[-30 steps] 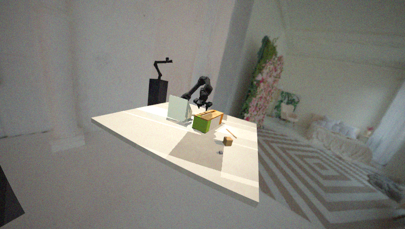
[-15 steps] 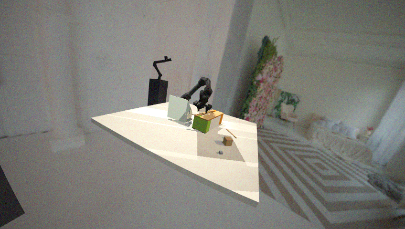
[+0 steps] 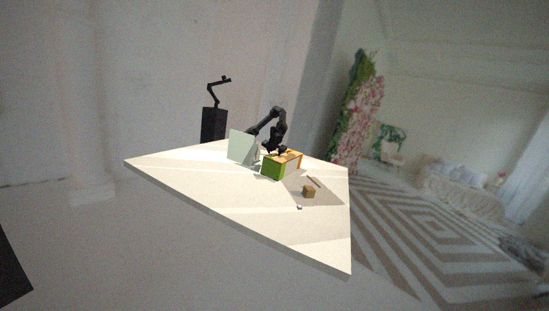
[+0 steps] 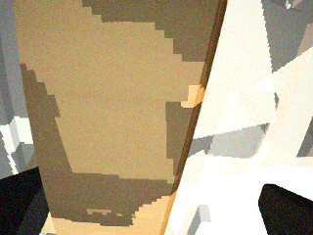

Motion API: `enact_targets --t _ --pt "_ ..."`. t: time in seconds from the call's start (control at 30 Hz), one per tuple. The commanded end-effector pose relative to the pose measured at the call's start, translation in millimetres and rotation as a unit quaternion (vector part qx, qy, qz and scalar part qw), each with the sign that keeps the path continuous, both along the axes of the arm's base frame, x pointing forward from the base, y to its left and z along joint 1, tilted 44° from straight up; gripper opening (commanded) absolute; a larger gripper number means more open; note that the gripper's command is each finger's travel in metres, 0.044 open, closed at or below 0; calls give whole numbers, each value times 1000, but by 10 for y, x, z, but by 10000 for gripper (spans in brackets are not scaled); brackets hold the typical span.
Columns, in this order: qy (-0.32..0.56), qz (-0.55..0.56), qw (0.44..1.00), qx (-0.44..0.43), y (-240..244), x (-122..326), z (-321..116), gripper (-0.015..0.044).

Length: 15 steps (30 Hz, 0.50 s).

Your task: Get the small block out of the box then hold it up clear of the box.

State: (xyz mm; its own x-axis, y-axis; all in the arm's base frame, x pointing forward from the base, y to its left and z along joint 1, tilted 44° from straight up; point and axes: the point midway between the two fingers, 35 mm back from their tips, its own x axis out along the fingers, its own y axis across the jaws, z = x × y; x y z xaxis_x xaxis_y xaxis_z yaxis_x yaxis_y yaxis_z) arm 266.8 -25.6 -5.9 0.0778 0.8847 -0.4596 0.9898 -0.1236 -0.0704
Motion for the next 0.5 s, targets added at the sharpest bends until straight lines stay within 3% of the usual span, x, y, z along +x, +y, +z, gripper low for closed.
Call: enact_targets --t 0.0,0.47 --pt "6 -1 1000 4 69 -11 -58 400" --pt "0 1 1000 2 123 11 -121 400"
